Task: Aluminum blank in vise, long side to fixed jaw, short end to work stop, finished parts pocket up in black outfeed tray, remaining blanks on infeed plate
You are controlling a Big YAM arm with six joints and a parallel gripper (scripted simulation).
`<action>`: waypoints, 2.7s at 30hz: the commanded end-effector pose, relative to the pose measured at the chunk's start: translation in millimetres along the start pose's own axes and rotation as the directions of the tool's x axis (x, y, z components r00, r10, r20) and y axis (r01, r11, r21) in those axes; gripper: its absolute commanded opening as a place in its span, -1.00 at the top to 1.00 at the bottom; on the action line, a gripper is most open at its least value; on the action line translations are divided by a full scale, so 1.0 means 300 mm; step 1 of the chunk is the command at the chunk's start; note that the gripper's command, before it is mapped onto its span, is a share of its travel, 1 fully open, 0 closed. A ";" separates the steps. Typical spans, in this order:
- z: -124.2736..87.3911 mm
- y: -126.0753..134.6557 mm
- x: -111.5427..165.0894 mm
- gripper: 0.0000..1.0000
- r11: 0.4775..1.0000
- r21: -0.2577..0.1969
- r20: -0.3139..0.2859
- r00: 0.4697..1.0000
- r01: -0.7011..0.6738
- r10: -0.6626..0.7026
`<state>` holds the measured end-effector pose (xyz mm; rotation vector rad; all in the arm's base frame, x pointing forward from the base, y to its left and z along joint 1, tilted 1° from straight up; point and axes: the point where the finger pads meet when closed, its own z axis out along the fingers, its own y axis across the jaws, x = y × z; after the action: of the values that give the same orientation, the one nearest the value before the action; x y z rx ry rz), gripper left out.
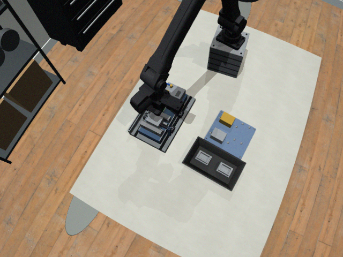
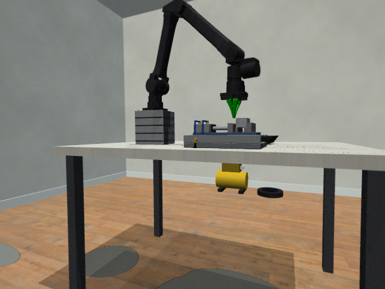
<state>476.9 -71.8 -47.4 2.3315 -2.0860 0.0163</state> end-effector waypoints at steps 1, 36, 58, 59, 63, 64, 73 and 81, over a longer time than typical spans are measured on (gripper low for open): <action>0.016 -0.033 0.024 1.00 1.000 0.012 0.001 1.000 0.004 -0.004; 0.082 0.008 0.015 1.00 1.000 -0.008 0.007 1.000 0.003 -0.003; 0.085 0.010 0.014 1.00 1.000 -0.010 0.007 1.000 0.003 -0.003; 0.085 0.011 0.014 1.00 1.000 -0.010 0.007 1.000 0.003 -0.003; 0.085 0.011 0.014 1.00 1.000 -0.010 0.007 1.000 0.003 -0.003; 0.085 0.011 0.014 1.00 1.000 -0.010 0.007 1.000 0.003 -0.003; 0.085 0.011 0.014 1.00 1.000 -0.010 0.007 1.000 0.003 -0.003; 0.085 0.011 0.014 1.00 1.000 -0.010 0.007 1.000 0.003 -0.003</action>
<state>480.3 -72.3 -59.7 2.3344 -2.0886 0.0257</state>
